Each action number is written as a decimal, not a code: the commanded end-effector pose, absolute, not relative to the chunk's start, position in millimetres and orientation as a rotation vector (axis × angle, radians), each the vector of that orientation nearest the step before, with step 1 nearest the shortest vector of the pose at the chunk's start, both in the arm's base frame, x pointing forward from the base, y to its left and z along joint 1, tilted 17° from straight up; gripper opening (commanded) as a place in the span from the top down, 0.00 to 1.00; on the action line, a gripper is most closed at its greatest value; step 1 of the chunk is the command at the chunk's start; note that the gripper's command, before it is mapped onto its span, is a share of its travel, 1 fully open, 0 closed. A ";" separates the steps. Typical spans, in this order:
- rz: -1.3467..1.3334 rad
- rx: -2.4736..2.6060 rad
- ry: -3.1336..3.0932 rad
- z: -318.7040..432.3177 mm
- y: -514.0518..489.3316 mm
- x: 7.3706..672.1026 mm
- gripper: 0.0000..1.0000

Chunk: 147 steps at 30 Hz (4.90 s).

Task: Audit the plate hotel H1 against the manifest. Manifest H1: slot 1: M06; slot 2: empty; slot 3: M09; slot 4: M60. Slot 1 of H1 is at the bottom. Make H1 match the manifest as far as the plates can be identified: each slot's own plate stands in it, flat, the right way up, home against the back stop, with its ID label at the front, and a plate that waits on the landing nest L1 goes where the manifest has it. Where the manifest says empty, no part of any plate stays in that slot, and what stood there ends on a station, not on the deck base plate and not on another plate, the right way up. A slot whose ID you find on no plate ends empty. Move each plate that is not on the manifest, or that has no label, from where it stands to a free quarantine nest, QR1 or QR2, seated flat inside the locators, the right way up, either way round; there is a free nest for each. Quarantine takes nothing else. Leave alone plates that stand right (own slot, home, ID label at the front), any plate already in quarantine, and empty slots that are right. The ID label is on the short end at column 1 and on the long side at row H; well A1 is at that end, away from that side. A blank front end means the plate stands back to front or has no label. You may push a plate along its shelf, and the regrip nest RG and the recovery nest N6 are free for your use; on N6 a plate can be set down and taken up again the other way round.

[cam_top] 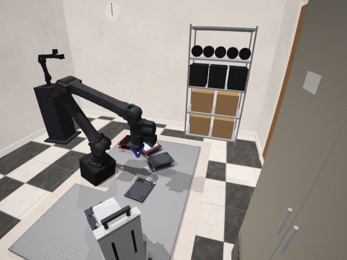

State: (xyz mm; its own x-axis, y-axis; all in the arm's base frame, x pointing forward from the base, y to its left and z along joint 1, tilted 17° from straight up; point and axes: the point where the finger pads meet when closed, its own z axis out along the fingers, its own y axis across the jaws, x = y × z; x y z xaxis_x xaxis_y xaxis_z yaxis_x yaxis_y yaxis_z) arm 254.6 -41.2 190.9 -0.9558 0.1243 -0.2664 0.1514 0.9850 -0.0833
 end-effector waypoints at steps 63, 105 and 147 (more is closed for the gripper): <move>-0.351 0.516 2.090 214.4 -161.1 235.1 1.00; -0.440 0.662 1.686 208.9 -202.7 208.9 1.00; -0.472 0.639 1.692 224.4 -305.6 128.2 0.00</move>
